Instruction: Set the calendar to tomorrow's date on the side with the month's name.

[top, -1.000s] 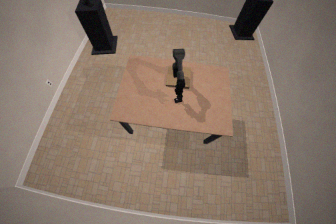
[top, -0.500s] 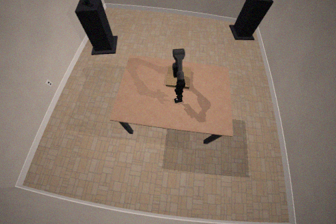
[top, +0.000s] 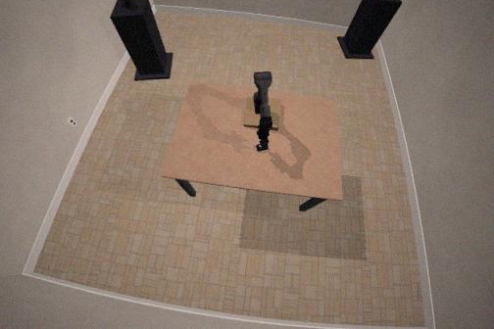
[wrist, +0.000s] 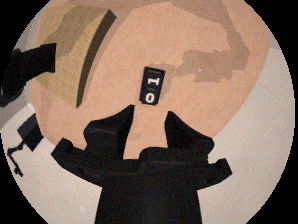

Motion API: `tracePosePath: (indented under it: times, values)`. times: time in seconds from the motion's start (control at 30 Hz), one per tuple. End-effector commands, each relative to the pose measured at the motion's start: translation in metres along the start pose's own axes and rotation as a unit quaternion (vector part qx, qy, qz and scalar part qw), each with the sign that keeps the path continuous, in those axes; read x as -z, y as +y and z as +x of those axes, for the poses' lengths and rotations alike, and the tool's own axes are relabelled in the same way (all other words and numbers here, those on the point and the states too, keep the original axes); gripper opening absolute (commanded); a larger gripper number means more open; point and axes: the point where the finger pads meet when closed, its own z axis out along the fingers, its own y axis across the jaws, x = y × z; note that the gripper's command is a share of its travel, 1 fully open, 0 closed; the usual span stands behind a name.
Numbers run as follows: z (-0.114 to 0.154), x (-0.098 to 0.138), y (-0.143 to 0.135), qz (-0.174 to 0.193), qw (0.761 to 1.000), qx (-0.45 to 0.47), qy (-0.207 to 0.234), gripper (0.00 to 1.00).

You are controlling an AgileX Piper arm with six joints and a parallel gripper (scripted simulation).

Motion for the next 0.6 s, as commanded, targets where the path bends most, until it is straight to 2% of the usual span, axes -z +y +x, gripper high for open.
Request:
tracePosePath:
  times: [0.0, 0.57]
  values:
    - [0.000, -0.002, 0.000, -0.001, 1.000, -0.001, -0.001, 0.61]
    - [0.000, -0.016, 0.001, -0.002, 1.000, 0.000, -0.001, 0.61]
